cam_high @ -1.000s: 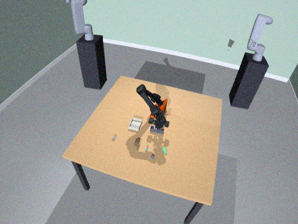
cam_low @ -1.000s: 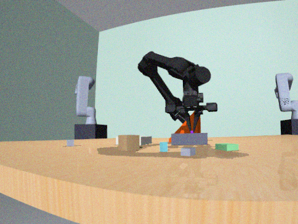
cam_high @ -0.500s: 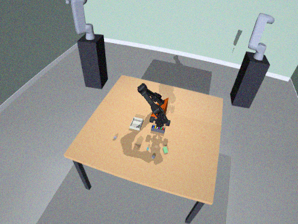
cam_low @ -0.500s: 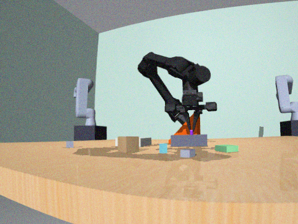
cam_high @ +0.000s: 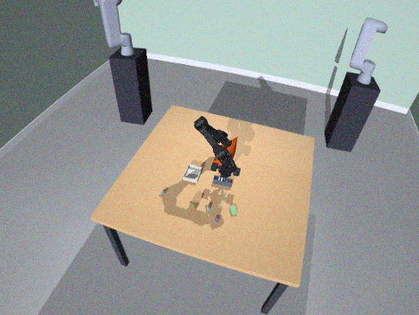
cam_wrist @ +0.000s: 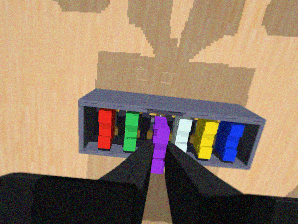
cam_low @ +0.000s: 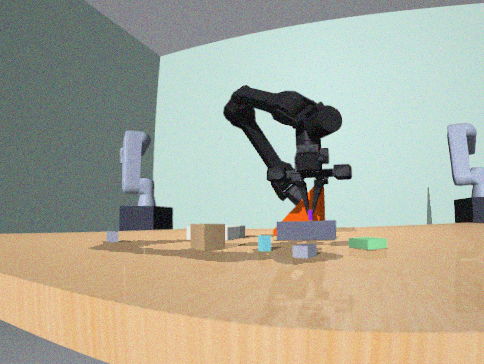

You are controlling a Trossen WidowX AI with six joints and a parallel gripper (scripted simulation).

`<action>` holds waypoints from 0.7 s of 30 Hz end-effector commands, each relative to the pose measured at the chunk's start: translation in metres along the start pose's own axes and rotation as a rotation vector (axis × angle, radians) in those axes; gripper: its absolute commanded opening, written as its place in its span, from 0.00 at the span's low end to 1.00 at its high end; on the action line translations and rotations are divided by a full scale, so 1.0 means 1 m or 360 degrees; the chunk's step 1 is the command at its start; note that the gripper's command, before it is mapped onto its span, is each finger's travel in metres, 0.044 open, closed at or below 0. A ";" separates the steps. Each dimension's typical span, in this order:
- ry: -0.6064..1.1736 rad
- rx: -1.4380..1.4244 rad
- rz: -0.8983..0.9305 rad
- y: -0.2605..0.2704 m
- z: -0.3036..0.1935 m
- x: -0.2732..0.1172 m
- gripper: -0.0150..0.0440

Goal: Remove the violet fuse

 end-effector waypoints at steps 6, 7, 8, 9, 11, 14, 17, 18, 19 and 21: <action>0.0001 0.0004 0.0006 0.000 0.000 -0.005 0.25; 0.0001 0.0004 0.0006 0.000 0.000 -0.006 0.25; 0.0000 0.0004 0.0006 0.000 0.000 -0.006 0.25; 0.0000 0.0004 0.0006 0.000 0.000 -0.007 0.25; 0.0000 0.0004 0.0006 0.000 0.000 -0.008 0.25; 0.0000 0.0004 0.0006 0.000 0.000 -0.009 0.25; 0.0000 0.0003 0.0006 0.000 0.000 -0.011 0.25; 0.0000 0.0003 0.0006 0.000 0.000 -0.011 0.25; 0.0000 0.0003 0.0005 0.000 0.000 -0.012 0.25; 0.0000 0.0003 0.0005 0.000 0.000 -0.013 0.25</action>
Point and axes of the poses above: the point midway between the two fingers, 35 mm back from their tips, its own x axis out along the fingers, its own y axis across the jaws, z = x × y, the point moved 10 cm from there along -x, back along the fingers, and after that the axes turned 3 degrees about -x, right-handed, at the moved point
